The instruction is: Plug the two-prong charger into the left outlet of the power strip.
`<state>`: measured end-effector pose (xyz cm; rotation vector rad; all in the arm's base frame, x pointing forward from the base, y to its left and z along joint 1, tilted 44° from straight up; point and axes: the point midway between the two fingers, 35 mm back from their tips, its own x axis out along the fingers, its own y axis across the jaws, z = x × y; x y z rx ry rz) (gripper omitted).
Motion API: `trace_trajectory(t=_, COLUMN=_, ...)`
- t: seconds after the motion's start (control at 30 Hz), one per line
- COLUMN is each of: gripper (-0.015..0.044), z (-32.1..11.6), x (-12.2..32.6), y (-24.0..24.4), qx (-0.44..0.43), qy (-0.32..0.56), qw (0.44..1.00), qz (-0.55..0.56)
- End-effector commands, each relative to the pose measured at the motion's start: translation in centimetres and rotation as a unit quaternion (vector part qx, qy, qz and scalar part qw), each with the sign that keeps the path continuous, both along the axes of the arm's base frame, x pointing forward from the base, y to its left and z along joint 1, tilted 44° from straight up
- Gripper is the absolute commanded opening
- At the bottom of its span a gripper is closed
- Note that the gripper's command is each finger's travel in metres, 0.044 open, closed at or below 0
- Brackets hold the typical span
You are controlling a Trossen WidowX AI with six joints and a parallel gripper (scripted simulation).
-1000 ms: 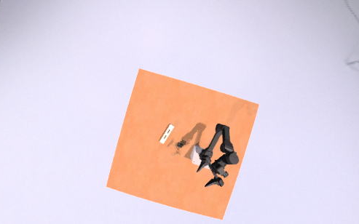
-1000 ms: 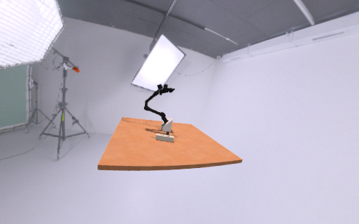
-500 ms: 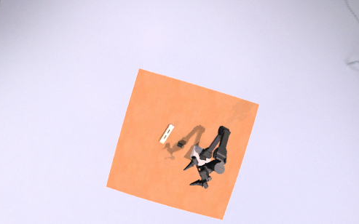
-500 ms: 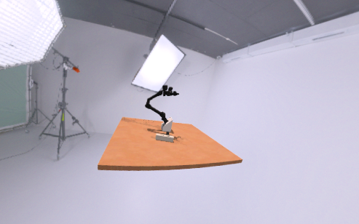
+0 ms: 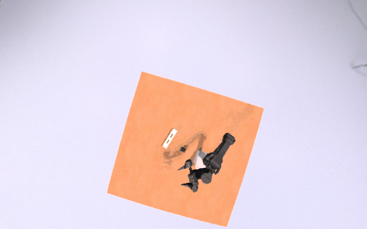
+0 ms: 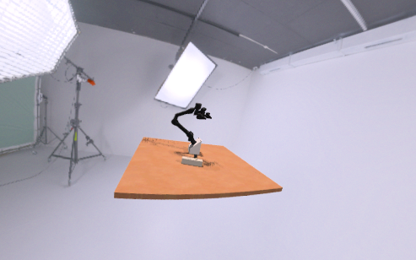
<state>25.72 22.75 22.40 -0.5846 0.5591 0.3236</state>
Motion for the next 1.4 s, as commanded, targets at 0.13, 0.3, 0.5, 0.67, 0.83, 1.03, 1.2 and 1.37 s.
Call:
trace_trajectory(t=0.13, gripper=0.0440, z=-4.0, x=2.1, y=-3.3, qx=-0.032, qy=0.044, qw=0.995, qz=-0.080)
trace_trajectory(t=0.3, gripper=0.0440, z=-5.8, x=3.1, y=-5.2, qx=-0.038, qy=0.063, qw=0.989, qz=-0.126)
trace_trajectory(t=0.5, gripper=0.0440, z=-8.0, x=3.9, y=-7.6, qx=-0.052, qy=0.089, qw=0.979, qz=-0.177)
trace_trajectory(t=0.67, gripper=0.0440, z=-9.9, x=4.3, y=-9.8, qx=-0.068, qy=0.115, qw=0.966, qz=-0.221)
trace_trajectory(t=0.83, gripper=0.0440, z=-11.8, x=4.5, y=-12.1, qx=-0.084, qy=0.140, qw=0.950, qz=-0.264)
trace_trajectory(t=1.03, gripper=0.0440, z=-13.9, x=4.3, y=-15.0, qx=-0.102, qy=0.171, qw=0.928, qz=-0.316)
trace_trajectory(t=1.2, gripper=0.0440, z=-15.5, x=3.9, y=-17.3, qx=-0.116, qy=0.197, qw=0.905, qz=-0.358)
trace_trajectory(t=1.37, gripper=0.0440, z=-17.1, x=3.2, y=-19.6, qx=-0.130, qy=0.223, qw=0.880, qz=-0.399)
